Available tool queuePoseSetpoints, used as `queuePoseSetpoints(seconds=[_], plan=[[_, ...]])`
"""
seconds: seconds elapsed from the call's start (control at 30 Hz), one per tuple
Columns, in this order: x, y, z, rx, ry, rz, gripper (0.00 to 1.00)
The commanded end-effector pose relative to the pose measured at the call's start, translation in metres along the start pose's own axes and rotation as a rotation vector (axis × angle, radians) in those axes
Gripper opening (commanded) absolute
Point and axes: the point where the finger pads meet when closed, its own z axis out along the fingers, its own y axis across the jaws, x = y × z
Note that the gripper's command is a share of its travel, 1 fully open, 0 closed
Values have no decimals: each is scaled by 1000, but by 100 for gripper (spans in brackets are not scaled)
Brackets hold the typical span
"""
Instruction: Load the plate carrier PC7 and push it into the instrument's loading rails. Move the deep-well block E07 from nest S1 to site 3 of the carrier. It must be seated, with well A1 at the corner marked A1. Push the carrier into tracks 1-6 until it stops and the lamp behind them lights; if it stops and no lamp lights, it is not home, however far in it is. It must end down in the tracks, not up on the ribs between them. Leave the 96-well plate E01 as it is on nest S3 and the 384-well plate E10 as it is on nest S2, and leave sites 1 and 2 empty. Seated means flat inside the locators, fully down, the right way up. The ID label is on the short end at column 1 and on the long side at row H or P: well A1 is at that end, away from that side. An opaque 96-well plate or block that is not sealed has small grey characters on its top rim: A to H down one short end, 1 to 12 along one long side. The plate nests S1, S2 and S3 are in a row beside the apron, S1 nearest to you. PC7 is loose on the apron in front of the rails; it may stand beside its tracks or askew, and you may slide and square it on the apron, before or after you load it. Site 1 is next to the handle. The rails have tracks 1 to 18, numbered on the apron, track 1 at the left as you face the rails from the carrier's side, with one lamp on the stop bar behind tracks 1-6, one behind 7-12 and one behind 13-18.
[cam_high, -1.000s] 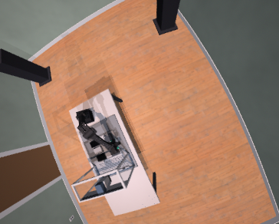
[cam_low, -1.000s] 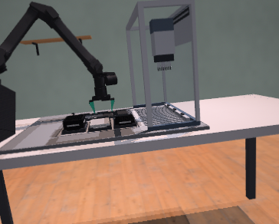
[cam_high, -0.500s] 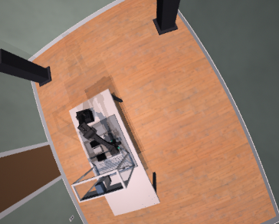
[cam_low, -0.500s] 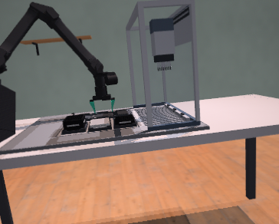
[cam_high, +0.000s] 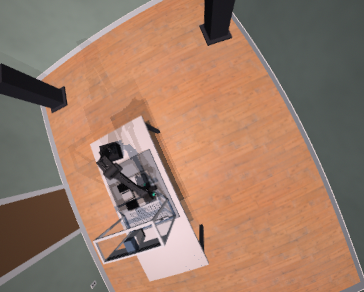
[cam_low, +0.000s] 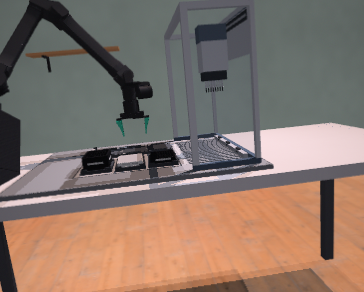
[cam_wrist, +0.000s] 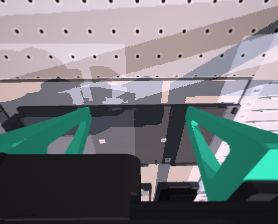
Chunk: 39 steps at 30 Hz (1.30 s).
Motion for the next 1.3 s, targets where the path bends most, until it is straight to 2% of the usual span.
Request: queuePoseSetpoints(seconds=[0.0,0.23,0.3,0.33,0.37,0.4,0.5,0.57,0.63,0.67,0.7,0.77,0.87,1.27], plan=[[6,-3,-24,7,-3,-2,100],[3,-9,-56,19,-6,-7,100],[3,-9,-56,19,-6,-7,100],[7,-3,-39,-18,5,-3,100],[9,-7,-46,-10,3,1,100],[2,-11,-68,23,-7,-8,100],[-4,-22,-88,46,-14,-17,100],[-5,-23,-96,48,-15,-18,100],[-5,-23,-96,49,-14,-18,100],[21,3,-66,-28,7,10,100],[28,3,-64,-30,8,11,100],[40,-1,-64,-9,4,3,100],[47,-1,-64,-9,3,3,100],[128,2,-65,-9,4,4,100]])
